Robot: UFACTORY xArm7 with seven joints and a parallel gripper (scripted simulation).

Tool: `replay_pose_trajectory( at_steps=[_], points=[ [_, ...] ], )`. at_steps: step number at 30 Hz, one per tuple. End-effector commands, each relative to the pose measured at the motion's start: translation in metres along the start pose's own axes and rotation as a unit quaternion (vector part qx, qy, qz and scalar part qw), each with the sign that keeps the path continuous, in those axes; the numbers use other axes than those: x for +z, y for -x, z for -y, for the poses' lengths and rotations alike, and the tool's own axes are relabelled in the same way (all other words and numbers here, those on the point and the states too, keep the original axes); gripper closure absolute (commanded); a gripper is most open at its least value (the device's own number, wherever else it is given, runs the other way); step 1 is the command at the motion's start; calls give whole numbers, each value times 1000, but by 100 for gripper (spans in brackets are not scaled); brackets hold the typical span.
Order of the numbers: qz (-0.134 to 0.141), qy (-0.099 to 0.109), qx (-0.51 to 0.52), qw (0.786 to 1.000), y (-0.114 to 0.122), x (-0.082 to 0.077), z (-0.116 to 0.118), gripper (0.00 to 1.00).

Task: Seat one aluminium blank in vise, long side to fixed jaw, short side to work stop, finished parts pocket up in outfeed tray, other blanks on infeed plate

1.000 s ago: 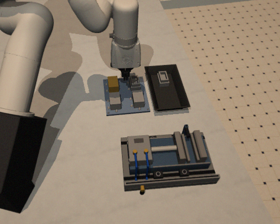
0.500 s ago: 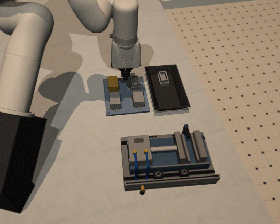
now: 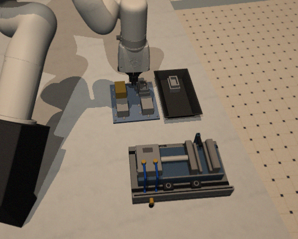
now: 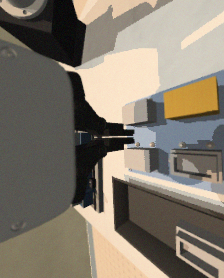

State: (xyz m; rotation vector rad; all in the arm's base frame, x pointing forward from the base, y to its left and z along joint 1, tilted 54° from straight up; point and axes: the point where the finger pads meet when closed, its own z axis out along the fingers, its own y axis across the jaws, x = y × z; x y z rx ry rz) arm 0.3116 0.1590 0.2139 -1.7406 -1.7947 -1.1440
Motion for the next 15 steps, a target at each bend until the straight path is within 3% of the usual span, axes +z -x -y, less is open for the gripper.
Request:
replay_pose_trajectory(
  at_steps=[1, 6, 15],
  points=[
    [0, 2, 0, 1000, 0, -5, -1, 100],
    [0, 2, 0, 1000, 0, -10, -1, 100],
    [0, 2, 0, 1000, 0, -33, -1, 100]
  ],
)
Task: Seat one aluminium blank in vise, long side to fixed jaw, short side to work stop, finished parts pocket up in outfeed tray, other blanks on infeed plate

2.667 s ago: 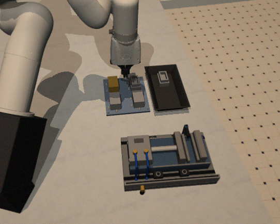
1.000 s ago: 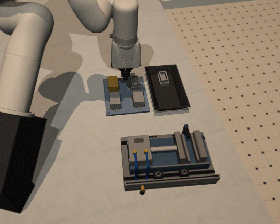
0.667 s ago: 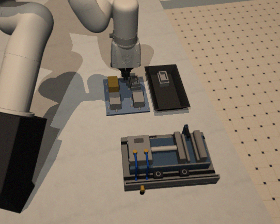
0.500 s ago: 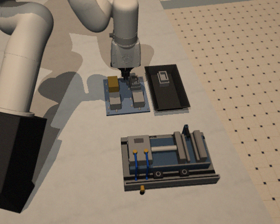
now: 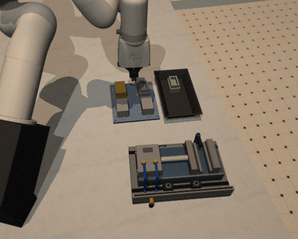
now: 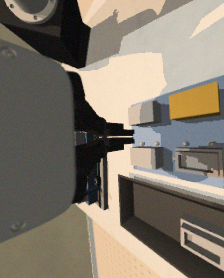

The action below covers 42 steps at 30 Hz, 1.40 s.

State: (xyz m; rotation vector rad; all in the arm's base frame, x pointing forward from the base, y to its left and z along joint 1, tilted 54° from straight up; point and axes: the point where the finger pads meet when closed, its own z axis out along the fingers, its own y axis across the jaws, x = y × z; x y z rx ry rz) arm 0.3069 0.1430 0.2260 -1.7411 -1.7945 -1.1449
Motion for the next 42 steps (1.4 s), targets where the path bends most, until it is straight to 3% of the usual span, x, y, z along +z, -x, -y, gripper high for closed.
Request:
replay_pose_trajectory(
  at_steps=[1, 15, 27, 29, 31, 39, 41, 42],
  points=[
    [0, 1, 0, 1000, 0, -16, -1, 100],
    [0, 1, 0, 1000, 0, -43, -1, 100],
    [-1, 1, 0, 1000, 0, -48, -1, 100],
    [-8, -1, 3, 1000, -3, -50, -13, 100],
    [-20, -6, 10, 1000, -5, -54, -43, 100],
    [-23, -7, 14, 1000, -5, -55, -95, 100],
    [-23, -7, 14, 1000, -5, -55, -95, 100],
    [-19, -6, 13, 1000, -5, -53, -116, 100]
  ],
)
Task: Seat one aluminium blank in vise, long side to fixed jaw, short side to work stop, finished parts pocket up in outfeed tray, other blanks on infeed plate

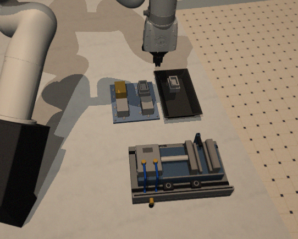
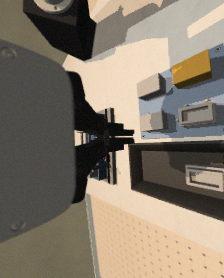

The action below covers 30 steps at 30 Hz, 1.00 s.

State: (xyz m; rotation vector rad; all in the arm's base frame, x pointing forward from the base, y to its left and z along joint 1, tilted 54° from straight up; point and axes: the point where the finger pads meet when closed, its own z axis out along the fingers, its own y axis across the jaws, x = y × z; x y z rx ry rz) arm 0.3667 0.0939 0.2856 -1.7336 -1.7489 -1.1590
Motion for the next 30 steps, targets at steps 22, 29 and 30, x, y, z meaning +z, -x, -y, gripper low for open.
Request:
replay_pose_trajectory(
  at_steps=[22, 29, 30],
  points=[
    [13, -1, -12, 1000, -4, 13, -85, 100],
    [13, -1, -12, 1000, -4, 22, -85, 100],
    [13, -1, -12, 1000, -4, 24, -85, 100]
  ],
)
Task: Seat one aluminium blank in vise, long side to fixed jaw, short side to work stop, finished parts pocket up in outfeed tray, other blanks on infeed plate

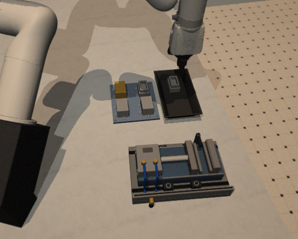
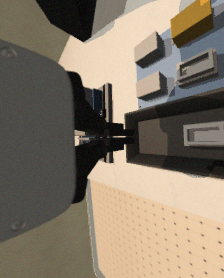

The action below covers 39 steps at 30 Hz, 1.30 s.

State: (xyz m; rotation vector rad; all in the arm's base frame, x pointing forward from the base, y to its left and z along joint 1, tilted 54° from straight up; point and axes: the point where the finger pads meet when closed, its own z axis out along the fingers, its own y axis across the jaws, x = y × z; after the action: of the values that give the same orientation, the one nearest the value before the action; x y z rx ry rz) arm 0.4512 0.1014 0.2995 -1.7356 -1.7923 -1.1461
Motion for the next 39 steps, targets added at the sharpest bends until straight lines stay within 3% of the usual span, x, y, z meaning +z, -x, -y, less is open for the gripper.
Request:
replay_pose_trajectory(
  at_steps=[1, 18, 39],
  points=[
    [0, 2, 0, 1000, 0, 6, -2, 100],
    [0, 2, 0, 1000, 0, 36, -2, 100],
    [0, 2, 0, 1000, 1, 54, -2, 100]
  ],
)
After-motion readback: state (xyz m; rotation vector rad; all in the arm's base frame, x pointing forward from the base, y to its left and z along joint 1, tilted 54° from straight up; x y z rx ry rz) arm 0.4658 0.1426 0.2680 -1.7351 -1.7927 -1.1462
